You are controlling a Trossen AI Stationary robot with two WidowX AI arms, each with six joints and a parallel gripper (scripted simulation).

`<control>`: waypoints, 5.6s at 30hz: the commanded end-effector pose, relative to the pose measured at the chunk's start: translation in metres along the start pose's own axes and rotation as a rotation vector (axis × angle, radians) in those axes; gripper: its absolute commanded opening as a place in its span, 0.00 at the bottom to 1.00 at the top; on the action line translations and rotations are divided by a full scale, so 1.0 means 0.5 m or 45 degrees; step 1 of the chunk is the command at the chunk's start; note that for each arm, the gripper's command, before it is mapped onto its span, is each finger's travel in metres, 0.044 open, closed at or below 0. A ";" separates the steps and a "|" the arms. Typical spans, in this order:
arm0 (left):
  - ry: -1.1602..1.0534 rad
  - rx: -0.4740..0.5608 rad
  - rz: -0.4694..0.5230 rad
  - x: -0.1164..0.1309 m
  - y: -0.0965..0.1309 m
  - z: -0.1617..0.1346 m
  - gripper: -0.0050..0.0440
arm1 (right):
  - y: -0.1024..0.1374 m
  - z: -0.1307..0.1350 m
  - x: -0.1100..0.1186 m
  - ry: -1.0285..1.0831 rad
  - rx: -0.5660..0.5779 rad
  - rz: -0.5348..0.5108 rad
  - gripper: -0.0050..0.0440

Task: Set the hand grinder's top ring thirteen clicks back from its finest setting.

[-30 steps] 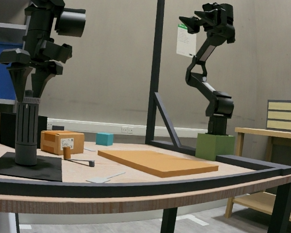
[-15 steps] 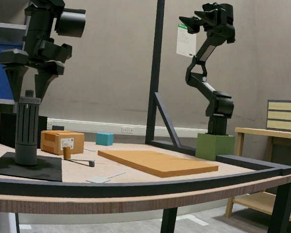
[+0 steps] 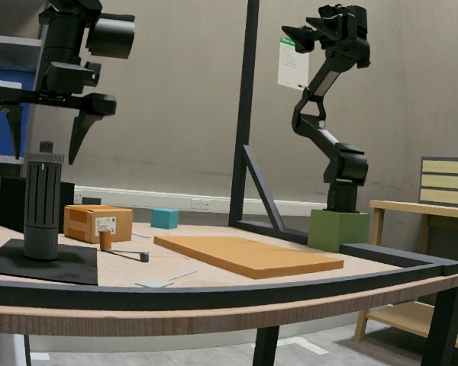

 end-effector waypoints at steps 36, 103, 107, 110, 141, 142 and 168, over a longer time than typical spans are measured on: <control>-0.013 -0.001 -0.003 -0.007 0.000 0.001 0.92 | 0.017 0.003 -0.001 -0.088 -0.045 -0.002 0.69; -0.013 -0.001 -0.003 -0.007 0.000 0.001 0.92 | 0.016 0.000 0.000 1.078 -0.039 -0.030 0.68; -0.013 -0.001 -0.003 -0.007 0.000 0.001 0.92 | 0.016 0.000 0.000 1.190 -0.038 -0.033 0.68; -0.013 -0.001 -0.003 -0.007 0.000 0.001 0.92 | 0.016 0.000 0.000 1.274 -0.037 -0.035 0.68; -0.013 -0.001 -0.003 -0.007 0.000 0.001 0.92 | 0.017 0.002 -0.001 1.479 -0.035 -0.040 0.92; -0.013 -0.001 -0.003 -0.007 0.000 0.001 0.92 | 0.017 0.002 -0.001 1.418 -0.036 -0.039 0.92; -0.013 -0.001 -0.003 -0.007 0.000 0.001 0.92 | 0.017 0.006 -0.002 -0.172 -0.042 -0.004 0.92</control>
Point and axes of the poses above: on each arm, the point midway between the two fingers, 35 mm back from their tips, its own y axis back along the fingers, its own z axis across the jaws, x = y × z, the point moved 7 cm from there along y, back along the fingers, and after that the axes turned 14 degrees about -y, right-handed, at the moved point
